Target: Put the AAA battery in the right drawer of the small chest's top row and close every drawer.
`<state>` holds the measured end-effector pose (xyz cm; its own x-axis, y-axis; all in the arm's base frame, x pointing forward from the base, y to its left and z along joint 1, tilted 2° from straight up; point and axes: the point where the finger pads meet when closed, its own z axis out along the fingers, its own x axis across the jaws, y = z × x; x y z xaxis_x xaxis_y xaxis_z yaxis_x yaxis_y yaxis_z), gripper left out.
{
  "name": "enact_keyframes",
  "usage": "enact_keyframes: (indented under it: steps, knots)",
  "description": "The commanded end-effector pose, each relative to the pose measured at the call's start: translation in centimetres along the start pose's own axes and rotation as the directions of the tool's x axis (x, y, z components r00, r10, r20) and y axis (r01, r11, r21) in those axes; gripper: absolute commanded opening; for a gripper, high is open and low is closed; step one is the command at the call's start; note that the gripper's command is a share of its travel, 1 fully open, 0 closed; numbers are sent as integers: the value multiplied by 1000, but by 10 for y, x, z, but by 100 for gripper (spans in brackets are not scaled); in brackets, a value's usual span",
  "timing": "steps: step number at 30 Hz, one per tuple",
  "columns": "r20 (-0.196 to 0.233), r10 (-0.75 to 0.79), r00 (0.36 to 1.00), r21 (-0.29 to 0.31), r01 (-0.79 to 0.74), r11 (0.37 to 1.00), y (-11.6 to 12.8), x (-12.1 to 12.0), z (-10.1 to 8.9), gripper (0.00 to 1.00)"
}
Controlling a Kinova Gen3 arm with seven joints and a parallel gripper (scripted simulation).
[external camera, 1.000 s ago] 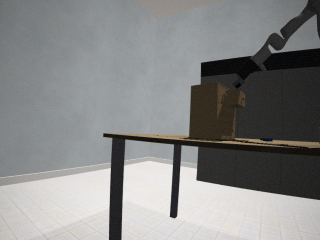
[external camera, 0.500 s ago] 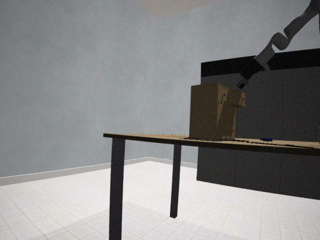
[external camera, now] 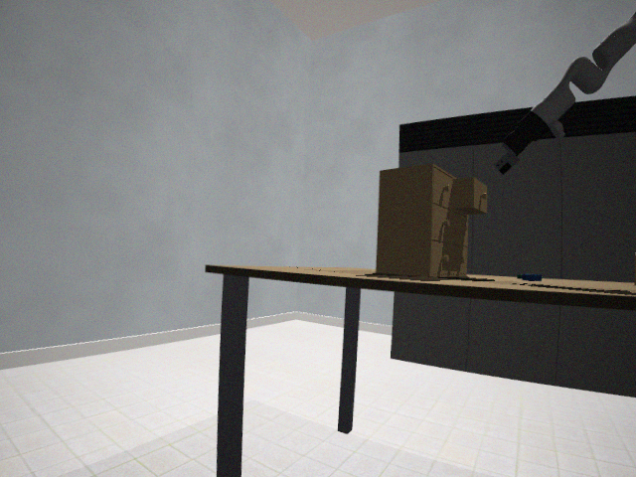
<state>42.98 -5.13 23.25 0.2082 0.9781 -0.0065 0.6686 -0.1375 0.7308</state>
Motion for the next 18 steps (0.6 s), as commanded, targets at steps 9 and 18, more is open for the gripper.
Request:
enact_keyframes:
  steps: [9,18]
  knots:
    - [-5,-6,1000,-21,6,1000,-12,4,-36,100]
    - [-5,-6,1000,-21,6,1000,-16,4,-42,100]
